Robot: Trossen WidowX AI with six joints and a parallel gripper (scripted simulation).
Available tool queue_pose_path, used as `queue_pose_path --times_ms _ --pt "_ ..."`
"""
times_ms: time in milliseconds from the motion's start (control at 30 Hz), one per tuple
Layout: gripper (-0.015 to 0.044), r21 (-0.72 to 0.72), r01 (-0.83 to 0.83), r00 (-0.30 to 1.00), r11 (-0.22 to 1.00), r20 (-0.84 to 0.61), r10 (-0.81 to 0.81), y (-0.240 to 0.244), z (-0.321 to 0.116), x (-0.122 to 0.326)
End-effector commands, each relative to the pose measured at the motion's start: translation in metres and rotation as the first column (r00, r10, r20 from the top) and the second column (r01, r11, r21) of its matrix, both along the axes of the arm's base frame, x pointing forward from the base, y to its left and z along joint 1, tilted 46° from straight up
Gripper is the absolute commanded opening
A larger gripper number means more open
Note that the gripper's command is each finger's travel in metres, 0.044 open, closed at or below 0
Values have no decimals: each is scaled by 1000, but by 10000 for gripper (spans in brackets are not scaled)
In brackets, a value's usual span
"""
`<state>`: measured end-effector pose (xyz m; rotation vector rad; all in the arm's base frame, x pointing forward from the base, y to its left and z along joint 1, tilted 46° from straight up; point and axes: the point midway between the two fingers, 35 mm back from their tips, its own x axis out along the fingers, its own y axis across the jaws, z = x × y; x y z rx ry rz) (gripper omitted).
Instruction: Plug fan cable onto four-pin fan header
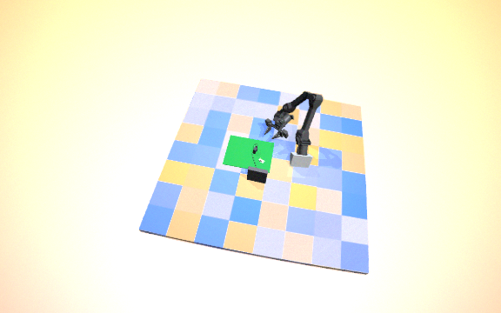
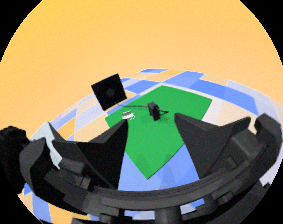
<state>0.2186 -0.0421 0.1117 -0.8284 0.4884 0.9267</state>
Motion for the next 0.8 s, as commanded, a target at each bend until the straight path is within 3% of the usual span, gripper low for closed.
queue_pose_path --times_ms 0,100,767 --pt "376 -4 7 997 1000 -80 -8 4 -3 -1" --pt "440 -11 16 989 1000 -150 -18 8 -7 -2" --pt "440 -184 76 845 980 -510 -161 25 -26 -14"
